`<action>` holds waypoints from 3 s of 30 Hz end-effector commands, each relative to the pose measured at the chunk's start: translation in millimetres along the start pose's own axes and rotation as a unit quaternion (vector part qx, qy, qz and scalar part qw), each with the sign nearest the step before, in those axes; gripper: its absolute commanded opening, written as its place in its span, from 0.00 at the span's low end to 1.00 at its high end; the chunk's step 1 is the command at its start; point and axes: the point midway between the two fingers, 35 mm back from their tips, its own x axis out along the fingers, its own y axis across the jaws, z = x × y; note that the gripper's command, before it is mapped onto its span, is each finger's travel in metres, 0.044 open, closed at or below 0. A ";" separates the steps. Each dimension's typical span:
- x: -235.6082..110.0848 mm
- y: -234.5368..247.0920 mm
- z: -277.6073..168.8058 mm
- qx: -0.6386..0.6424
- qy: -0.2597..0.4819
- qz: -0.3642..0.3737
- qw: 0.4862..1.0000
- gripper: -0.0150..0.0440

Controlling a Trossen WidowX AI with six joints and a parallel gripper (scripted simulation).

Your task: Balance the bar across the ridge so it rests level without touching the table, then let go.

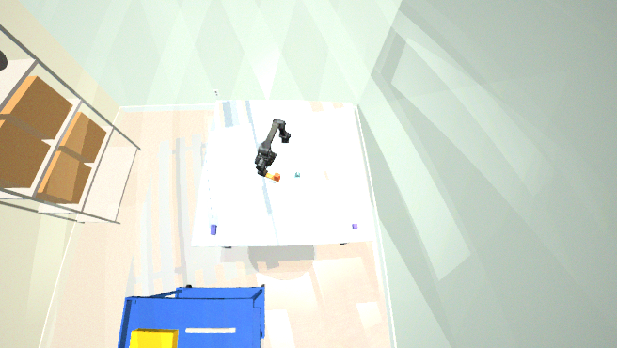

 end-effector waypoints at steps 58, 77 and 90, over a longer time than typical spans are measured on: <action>138.6 -7.9 0.6 0.001 -0.004 -0.010 1.000 0.79; 133.3 -5.9 -0.1 0.000 -0.002 -0.008 1.000 0.29; 100.4 -2.0 -0.5 0.000 -0.002 -0.008 1.000 0.25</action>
